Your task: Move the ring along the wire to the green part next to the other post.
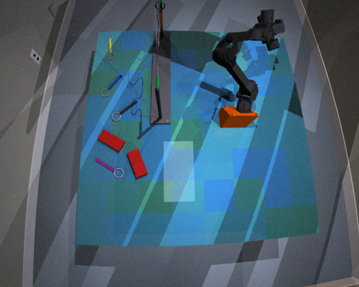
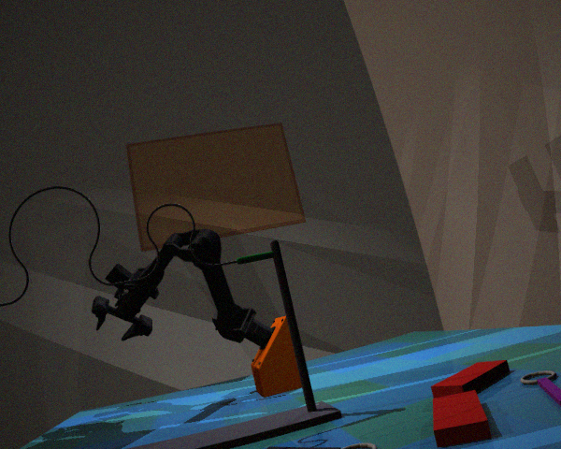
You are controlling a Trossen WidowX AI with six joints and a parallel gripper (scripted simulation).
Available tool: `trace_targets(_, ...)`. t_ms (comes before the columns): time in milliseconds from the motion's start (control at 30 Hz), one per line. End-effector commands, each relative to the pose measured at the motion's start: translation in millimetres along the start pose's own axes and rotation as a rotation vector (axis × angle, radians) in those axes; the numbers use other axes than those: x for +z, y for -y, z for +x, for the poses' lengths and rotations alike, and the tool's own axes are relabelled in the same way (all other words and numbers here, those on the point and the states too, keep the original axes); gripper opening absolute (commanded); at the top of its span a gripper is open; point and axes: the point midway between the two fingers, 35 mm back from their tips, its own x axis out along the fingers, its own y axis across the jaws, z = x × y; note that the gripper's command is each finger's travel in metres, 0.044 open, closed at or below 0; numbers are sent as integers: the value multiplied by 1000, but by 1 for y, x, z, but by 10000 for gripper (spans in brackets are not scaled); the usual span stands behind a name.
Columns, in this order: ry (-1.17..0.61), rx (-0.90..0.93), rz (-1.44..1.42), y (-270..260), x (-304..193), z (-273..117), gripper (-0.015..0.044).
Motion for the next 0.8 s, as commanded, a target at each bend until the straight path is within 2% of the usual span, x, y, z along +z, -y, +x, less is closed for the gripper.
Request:
trace_targets(0,-7,3,-6,-1,-1,1,374)
trace_targets(267,-291,174,-280,-40,-53,36,164)
trace_targets(533,-534,465,-560,-84,-121,58,160)
trace_targets(767,-672,799,-771,-122,-190,58,160)
